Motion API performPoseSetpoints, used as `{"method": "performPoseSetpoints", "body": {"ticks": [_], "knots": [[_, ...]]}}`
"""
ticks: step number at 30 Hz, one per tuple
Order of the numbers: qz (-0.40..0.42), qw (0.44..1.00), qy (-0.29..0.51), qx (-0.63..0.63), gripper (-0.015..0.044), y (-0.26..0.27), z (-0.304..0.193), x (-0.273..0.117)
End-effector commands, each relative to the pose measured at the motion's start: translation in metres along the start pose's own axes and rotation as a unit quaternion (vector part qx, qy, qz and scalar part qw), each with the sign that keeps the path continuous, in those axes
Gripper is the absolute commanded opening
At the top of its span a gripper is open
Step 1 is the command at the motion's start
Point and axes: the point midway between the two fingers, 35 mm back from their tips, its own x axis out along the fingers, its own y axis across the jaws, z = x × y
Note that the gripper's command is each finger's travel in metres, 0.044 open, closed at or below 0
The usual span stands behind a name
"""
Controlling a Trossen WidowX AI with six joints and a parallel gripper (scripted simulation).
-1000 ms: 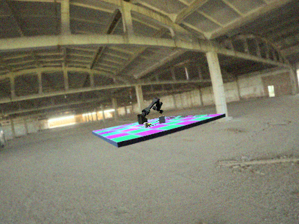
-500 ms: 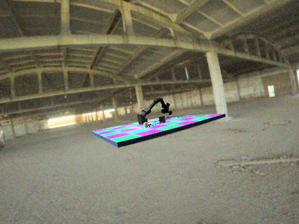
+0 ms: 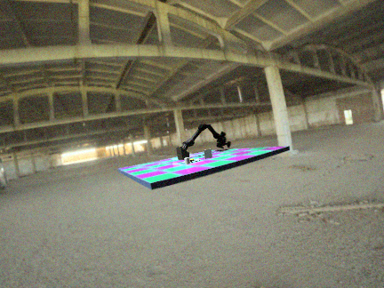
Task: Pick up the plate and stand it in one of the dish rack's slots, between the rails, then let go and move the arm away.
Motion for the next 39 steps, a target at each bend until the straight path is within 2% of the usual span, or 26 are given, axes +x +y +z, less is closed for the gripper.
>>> {"method": "performPoseSetpoints", "body": {"ticks": [1, 18, 29, 39], "knots": [[-0.043, 0.999, 0.018, -0.020, 0.0400, -0.040, -0.013, -0.012], [-0.220, 0.964, 0.116, -0.096, 0.0400, -0.209, -0.064, -0.104], [-0.291, 0.929, 0.224, -0.040, 0.0400, -0.286, -0.127, -0.183], [-0.338, 0.880, 0.329, 0.050, 0.0400, -0.333, -0.201, -0.274]]}}
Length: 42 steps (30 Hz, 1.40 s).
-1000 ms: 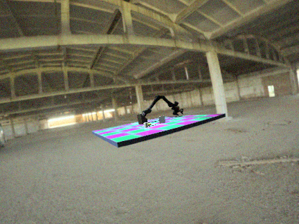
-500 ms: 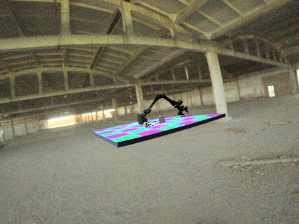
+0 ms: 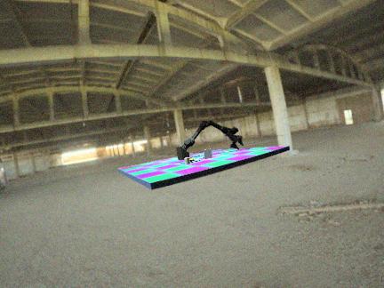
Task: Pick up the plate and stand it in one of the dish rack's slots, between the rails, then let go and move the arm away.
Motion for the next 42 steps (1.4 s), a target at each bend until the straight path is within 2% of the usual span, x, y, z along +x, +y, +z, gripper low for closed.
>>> {"method": "performPoseSetpoints", "body": {"ticks": [1, 9, 20, 31, 42], "knots": [[-0.006, 0.998, 0.058, 0.022, 0.0400, -0.026, -0.044, 0.006], [-0.023, 0.981, 0.170, 0.087, 0.0400, -0.085, -0.140, -0.004], [-0.034, 0.935, 0.276, 0.219, 0.0400, -0.134, -0.256, -0.048], [-0.018, 0.867, 0.361, 0.344, 0.0400, -0.156, -0.369, -0.126], [0.008, 0.784, 0.381, 0.490, 0.0400, -0.145, -0.452, -0.216]]}}
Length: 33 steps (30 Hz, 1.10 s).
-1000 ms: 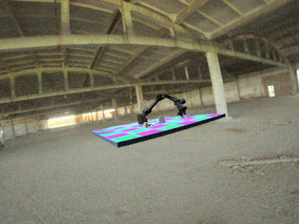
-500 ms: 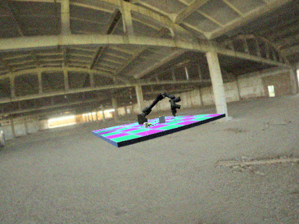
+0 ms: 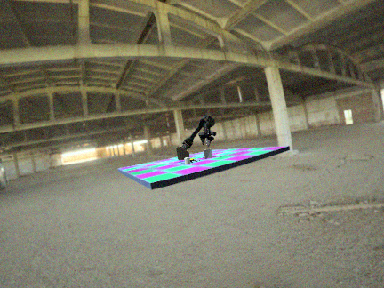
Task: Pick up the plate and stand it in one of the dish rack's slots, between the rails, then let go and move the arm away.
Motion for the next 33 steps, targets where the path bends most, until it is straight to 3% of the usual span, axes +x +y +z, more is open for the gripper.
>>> {"method": "performPoseSetpoints", "body": {"ticks": [1, 15, 21, 29, 33], "knots": [[0.032, 0.998, 0.014, 0.047, 0.0400, -0.021, -0.030, -0.003], [0.153, 0.962, 0.011, 0.224, 0.0400, -0.070, -0.139, -0.026], [0.165, 0.957, 0.007, 0.239, 0.0400, -0.072, -0.148, -0.026], [0.166, 0.957, 0.006, 0.239, 0.0400, -0.043, -0.146, 0.073], [0.167, 0.957, 0.006, 0.239, 0.0400, -0.040, -0.144, 0.081]]}}
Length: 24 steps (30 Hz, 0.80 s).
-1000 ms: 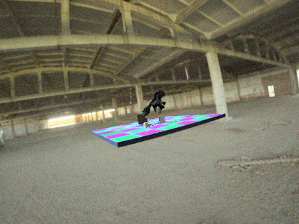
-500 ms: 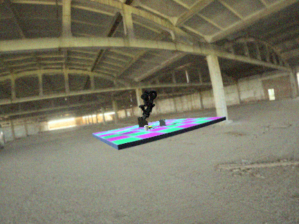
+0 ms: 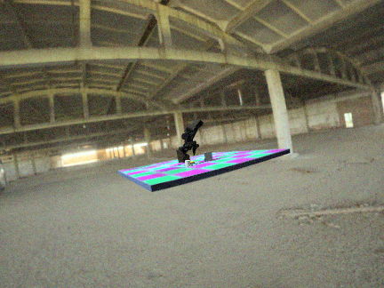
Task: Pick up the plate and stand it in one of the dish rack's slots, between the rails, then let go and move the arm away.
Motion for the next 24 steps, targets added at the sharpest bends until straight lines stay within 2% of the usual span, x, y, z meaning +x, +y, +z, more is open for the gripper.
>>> {"method": "performPoseSetpoints", "body": {"ticks": [1, 24], "knots": [[-0.001, 1.000, -0.011, 0.000, 0.0400, -0.001, 0.002, 0.006], [-0.001, 1.000, -0.011, 0.002, 0.0400, -0.001, 0.006, 0.040]]}}
